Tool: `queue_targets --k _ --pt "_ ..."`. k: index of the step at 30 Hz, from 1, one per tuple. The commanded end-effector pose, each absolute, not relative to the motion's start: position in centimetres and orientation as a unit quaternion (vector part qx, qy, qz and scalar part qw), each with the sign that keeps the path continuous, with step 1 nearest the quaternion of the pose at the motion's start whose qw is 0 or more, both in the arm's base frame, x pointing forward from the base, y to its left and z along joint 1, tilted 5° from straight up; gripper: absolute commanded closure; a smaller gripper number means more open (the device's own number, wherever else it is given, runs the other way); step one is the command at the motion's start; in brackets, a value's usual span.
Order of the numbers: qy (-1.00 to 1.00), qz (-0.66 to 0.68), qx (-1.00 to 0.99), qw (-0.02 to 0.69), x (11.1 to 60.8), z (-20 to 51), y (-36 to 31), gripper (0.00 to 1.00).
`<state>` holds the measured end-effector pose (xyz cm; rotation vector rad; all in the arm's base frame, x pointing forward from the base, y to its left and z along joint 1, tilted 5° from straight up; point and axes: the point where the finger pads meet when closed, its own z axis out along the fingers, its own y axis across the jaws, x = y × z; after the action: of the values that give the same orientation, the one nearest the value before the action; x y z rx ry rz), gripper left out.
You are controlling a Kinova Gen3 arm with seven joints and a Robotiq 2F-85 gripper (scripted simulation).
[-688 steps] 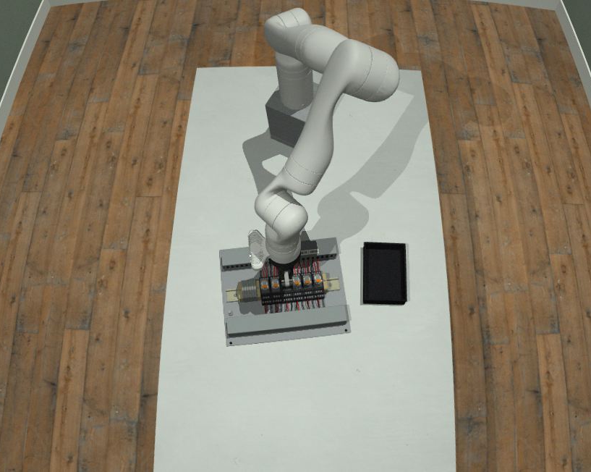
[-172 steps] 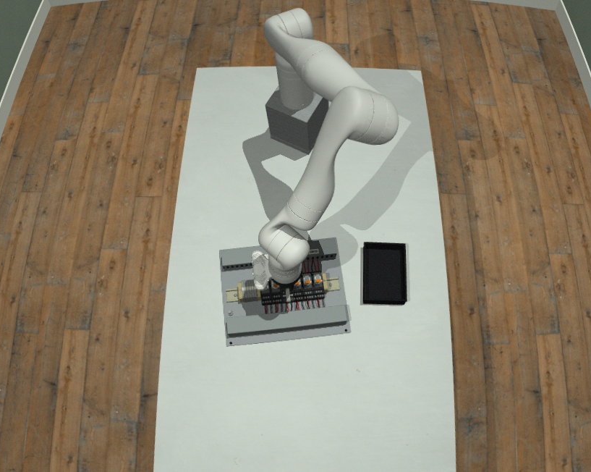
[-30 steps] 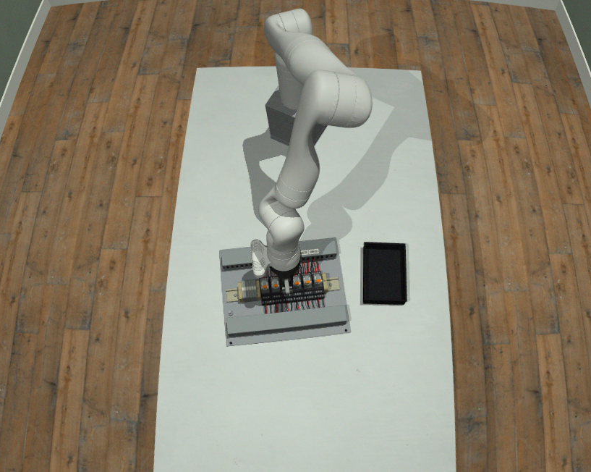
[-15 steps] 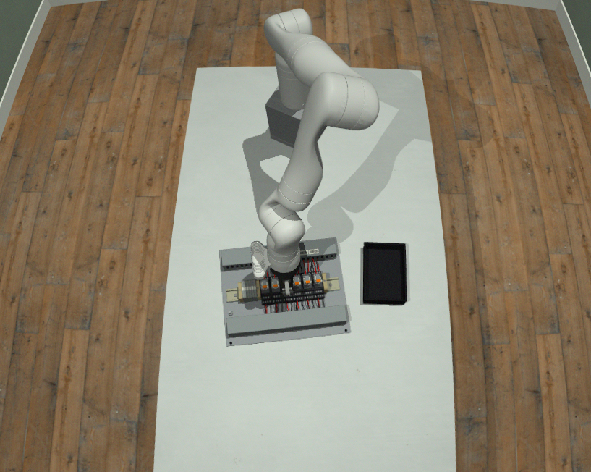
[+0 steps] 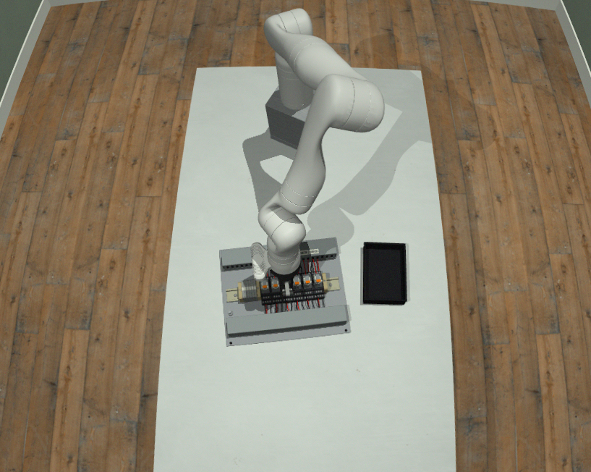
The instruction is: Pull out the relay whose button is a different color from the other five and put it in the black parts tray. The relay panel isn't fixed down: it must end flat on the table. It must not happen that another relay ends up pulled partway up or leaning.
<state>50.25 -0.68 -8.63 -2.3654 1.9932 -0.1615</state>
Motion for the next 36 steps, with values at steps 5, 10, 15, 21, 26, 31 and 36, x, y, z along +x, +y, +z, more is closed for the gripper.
queue_targets --k 5,10,15,21,26,31,36 --pt "0.644 -0.05 -0.763 0.02 50.33 -8.53 -0.67 1.0" --pt "0.644 -0.047 -0.764 0.016 50.37 -8.53 -0.66 1.0" --pt "0.644 -0.044 -0.764 0.012 50.4 -8.52 -0.66 1.0" --pt "0.644 -0.042 -0.764 0.01 50.4 -8.51 -0.66 1.0" --pt "0.644 -0.039 -0.764 0.007 50.43 -8.51 -0.65 1.0" --pt "0.644 -0.036 -0.764 0.003 50.46 -8.51 -0.64 1.0" --pt "0.645 -0.034 -0.764 0.0 50.47 -8.5 -0.65 1.0"
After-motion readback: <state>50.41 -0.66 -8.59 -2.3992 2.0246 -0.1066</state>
